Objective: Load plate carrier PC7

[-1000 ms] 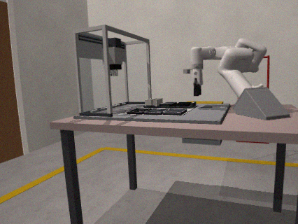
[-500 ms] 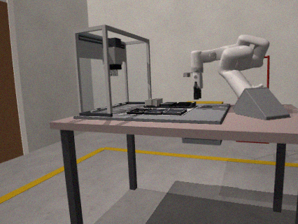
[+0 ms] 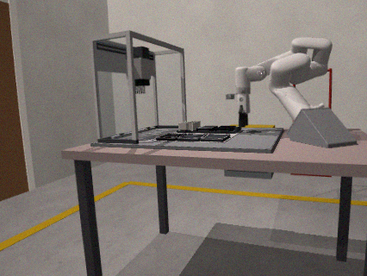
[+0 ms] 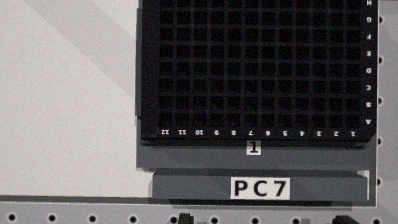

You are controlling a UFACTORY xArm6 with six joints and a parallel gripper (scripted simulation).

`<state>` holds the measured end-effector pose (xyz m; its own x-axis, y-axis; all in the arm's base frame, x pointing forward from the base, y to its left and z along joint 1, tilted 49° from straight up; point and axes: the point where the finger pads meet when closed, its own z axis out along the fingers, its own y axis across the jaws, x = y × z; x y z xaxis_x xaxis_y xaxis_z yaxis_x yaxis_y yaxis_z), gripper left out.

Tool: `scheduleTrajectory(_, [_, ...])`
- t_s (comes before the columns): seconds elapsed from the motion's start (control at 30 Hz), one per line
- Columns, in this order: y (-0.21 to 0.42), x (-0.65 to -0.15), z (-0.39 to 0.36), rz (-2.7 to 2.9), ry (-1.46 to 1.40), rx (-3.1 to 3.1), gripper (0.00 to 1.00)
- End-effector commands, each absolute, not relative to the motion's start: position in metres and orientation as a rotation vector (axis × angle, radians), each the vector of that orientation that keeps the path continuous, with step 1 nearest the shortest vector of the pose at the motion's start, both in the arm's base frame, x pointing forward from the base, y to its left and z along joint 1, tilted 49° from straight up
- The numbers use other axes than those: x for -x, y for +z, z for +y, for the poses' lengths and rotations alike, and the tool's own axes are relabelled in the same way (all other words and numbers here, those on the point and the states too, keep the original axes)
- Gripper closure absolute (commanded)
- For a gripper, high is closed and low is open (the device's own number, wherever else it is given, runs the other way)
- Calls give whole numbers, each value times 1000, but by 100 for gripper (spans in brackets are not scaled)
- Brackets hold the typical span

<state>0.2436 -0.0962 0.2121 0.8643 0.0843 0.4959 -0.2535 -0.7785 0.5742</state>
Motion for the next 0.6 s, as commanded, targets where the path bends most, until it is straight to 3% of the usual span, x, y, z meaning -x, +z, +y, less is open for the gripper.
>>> scheduleTrajectory(0.0, [213, -245, -96, -121, 674, -2377, 18])
scheduleTrajectory(0.57, [208, -248, -101, -121, 674, -2377, 18])
